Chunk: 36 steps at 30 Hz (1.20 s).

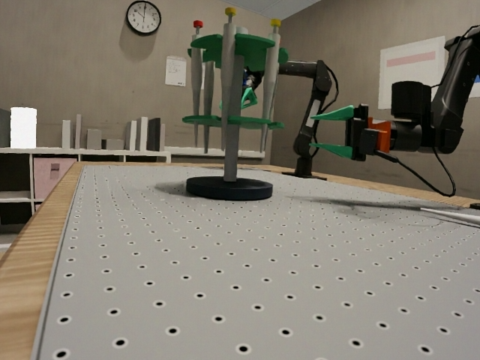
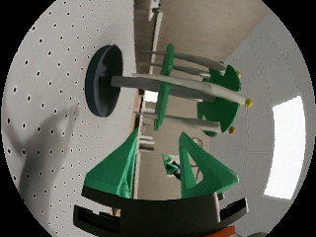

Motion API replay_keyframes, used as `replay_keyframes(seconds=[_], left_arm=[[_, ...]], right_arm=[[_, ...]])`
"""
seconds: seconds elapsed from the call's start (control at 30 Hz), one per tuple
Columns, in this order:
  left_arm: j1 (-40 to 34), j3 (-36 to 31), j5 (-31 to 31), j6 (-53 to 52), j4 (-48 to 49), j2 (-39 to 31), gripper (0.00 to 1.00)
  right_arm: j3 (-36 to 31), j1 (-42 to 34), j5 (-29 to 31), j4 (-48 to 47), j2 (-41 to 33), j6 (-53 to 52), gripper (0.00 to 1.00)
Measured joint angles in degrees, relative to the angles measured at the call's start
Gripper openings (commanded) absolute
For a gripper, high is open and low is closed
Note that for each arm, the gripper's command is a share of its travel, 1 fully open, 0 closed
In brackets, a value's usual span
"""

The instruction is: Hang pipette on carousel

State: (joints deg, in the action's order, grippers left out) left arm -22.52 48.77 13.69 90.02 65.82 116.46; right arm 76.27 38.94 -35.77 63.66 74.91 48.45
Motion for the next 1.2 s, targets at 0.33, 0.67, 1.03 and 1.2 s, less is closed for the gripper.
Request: replay_keyframes(seconds=[0.33,0.67,1.03,1.2], left_arm=[[-0.5,3.7,-0.5,0.0,-1.5,1.9,0.49],[-1.1,7.7,-1.0,0.0,-3.2,4.3,0.49],[-1.5,11.8,-1.5,0.0,-4.8,6.4,0.49],[-1.8,13.8,-1.7,0.0,-6.1,7.7,0.49]], right_arm=[[0.0,0.0,0.0,0.0,0.0,0.0,1.00],[0.0,0.0,0.0,0.0,0.0,0.0,1.00],[0.0,0.0,0.0,0.0,0.0,0.0,1.00],[0.0,0.0,0.0,0.0,0.0,0.0,1.00]])
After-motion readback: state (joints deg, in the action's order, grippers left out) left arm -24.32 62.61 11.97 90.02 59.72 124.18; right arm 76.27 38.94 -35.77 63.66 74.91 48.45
